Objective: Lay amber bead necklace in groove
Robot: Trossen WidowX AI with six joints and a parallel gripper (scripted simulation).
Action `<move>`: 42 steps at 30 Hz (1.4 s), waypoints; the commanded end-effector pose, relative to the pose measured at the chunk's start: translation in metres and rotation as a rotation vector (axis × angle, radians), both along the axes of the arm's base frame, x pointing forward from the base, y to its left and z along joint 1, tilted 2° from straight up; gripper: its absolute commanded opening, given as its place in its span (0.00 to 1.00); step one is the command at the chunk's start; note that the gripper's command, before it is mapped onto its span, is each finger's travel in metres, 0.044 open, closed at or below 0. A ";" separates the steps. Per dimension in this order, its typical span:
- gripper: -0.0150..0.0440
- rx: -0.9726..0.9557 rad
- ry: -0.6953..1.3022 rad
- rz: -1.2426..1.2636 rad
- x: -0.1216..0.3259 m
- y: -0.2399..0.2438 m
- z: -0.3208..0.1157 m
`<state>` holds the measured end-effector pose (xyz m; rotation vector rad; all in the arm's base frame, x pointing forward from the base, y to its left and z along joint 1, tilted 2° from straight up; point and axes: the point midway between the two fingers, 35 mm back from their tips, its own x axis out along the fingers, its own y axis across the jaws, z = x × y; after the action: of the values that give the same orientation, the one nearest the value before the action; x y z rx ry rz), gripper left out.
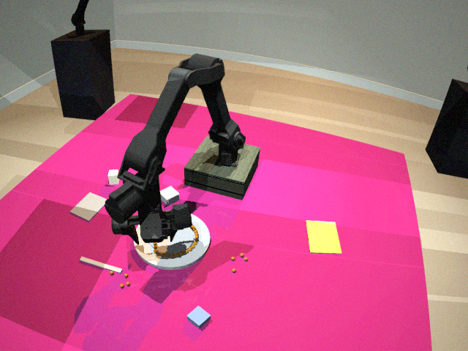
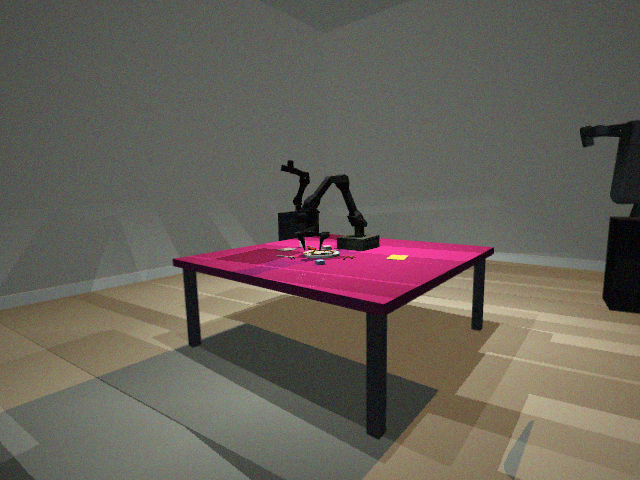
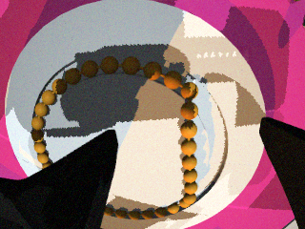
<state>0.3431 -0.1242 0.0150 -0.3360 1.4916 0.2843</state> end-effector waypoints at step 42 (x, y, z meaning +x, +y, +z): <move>0.46 0.004 -0.003 -0.159 -0.059 -0.026 -0.019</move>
<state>0.2835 -0.1510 -0.0016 -0.2201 1.5087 0.1637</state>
